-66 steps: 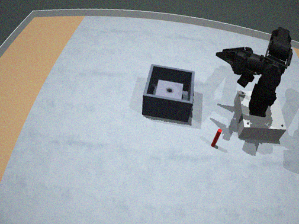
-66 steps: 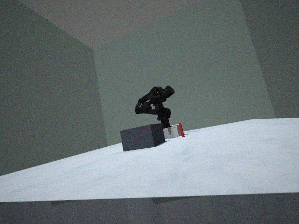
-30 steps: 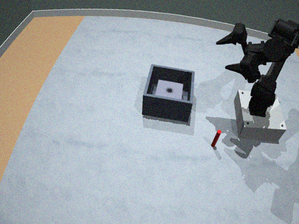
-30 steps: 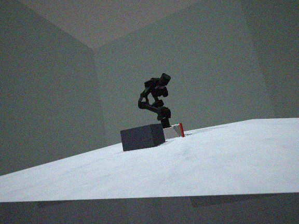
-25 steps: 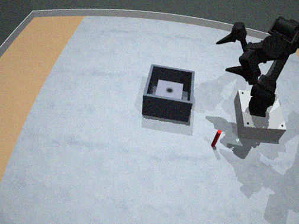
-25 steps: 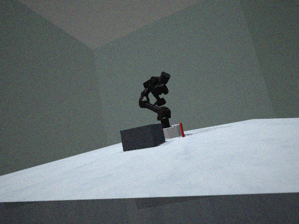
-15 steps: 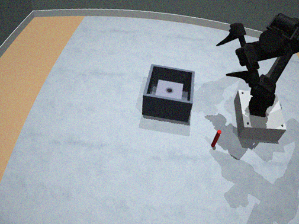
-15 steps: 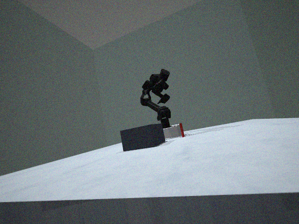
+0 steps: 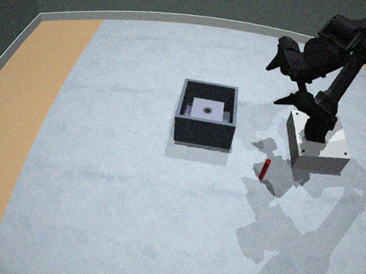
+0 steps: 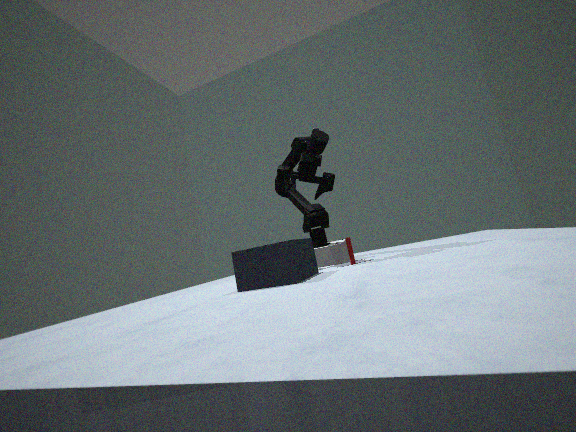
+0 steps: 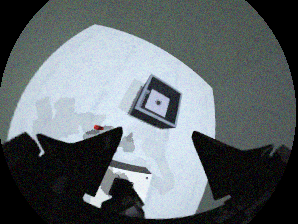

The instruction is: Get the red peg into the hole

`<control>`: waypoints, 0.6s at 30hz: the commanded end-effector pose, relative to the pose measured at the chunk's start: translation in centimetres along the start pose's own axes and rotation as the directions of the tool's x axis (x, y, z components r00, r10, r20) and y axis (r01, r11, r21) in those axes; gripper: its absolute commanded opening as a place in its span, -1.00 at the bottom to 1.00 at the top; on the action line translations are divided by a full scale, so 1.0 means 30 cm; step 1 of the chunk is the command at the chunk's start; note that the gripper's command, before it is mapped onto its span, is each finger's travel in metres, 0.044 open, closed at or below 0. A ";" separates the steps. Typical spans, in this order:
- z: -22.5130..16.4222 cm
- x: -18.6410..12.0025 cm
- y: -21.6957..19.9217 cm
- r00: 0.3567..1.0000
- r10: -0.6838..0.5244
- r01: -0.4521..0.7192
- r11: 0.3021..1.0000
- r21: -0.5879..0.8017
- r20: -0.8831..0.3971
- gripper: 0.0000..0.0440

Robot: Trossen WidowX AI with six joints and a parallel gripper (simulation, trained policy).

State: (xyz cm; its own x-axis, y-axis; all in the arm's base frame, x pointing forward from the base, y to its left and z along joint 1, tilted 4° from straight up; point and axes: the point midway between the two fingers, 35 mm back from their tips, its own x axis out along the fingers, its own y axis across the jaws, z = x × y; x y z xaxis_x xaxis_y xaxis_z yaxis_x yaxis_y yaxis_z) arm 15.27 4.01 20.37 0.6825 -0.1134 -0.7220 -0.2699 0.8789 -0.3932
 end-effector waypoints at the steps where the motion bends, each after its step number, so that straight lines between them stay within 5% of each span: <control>1: -0.010 0.026 0.033 0.997 0.029 -0.020 0.992 0.128 -0.072 1.00; 18: -0.089 0.152 0.191 0.913 0.126 0.127 0.817 0.562 -0.389 1.00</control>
State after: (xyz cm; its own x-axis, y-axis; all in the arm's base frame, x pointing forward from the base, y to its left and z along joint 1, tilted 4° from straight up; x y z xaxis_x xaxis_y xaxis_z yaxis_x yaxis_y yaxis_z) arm 15.13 6.77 14.76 0.3931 -0.1590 -0.9057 0.1556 0.9822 -0.1049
